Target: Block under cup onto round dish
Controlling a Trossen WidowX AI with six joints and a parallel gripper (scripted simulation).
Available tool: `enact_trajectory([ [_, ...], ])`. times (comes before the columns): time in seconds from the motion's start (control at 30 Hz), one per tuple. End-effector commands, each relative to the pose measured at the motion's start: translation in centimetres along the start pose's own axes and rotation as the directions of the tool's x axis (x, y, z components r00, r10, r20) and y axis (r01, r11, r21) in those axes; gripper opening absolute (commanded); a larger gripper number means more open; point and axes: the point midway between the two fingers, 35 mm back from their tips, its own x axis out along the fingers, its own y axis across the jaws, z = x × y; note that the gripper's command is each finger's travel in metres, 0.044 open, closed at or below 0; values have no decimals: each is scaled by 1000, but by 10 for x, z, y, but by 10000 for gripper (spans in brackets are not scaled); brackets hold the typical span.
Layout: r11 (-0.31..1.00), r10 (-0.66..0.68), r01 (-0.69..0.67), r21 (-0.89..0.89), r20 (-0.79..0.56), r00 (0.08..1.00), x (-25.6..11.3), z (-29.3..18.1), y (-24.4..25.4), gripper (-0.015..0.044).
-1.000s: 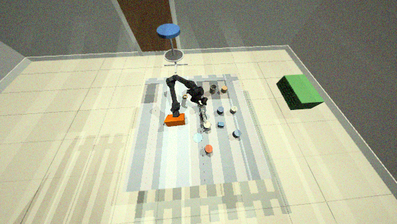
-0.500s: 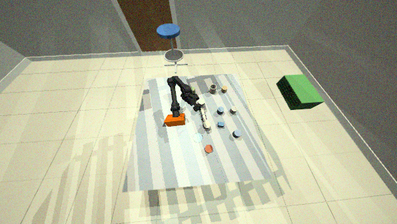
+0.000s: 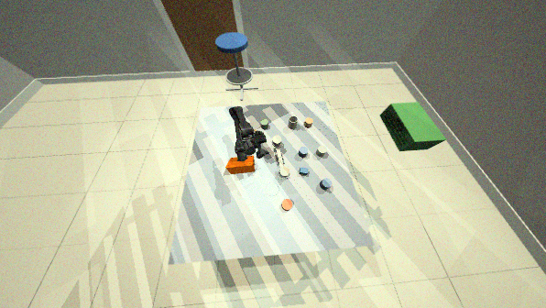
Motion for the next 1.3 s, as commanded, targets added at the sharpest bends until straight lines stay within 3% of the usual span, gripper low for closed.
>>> enact_trajectory([
  [0.0, 1000, 12, -13, 25, 17, 1000, -1, -1, 1, 440],
  [0.57, 898, 49, 49, 437, -210, 977, 27, 8, -38, 440],
  [1.27, 485, 59, 408, 773, -495, 867, 89, 20, -91, 440],
])
